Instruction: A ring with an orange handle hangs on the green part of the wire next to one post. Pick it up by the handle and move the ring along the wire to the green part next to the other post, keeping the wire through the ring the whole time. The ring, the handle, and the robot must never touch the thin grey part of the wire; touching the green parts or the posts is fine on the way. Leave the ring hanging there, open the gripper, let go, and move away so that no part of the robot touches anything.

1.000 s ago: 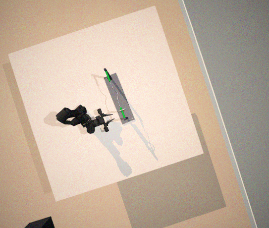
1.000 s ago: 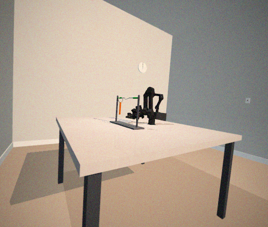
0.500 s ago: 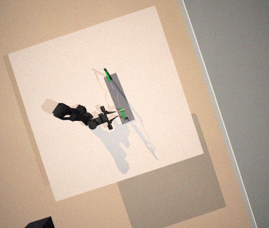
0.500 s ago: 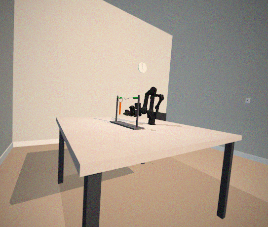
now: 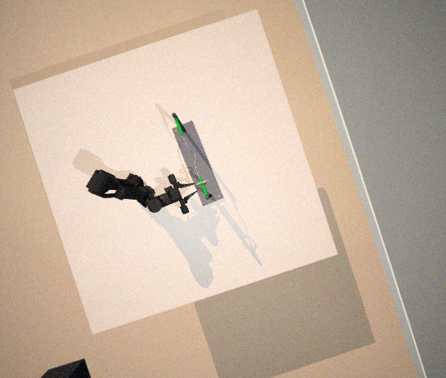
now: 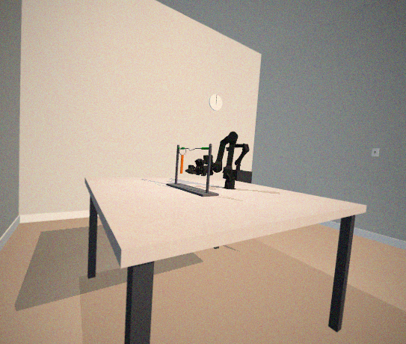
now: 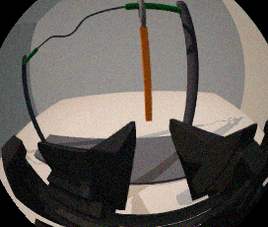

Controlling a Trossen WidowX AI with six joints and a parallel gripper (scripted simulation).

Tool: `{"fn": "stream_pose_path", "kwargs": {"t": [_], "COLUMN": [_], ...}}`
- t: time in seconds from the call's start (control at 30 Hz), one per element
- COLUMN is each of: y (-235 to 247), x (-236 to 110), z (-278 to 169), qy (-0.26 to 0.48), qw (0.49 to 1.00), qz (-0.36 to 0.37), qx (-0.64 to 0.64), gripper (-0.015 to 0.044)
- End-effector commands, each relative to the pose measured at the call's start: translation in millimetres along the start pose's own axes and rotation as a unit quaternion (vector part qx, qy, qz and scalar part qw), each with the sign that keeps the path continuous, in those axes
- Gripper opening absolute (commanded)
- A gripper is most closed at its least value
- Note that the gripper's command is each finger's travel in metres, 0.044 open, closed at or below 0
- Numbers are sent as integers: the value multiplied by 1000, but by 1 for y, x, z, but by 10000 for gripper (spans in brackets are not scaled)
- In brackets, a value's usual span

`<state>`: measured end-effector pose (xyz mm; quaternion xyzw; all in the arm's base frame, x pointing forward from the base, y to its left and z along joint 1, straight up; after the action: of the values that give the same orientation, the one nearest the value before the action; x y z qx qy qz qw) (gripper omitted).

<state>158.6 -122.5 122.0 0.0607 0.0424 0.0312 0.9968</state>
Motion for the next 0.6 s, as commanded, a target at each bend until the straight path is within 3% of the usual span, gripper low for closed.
{"fn": "stream_pose_path", "kwargs": {"t": [0.0,0.57], "y": [-2,-3], "x": [6,32], "z": [2,3], "qy": [-2,-2], "qw": [1000,1000], "qz": [-1,-1], "qx": [0,0], "gripper": [160,160]}}
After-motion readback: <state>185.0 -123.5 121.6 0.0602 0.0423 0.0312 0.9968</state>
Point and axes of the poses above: the point midway between the two fingers, 35 mm back from their tips, its own x axis out along the fingers, its own y axis across the jaws, z = x × y, the point moved 10 cm from there along -x, back along the fingers, and after that the axes turned 8 degrees about x, right-handed, at the moved point
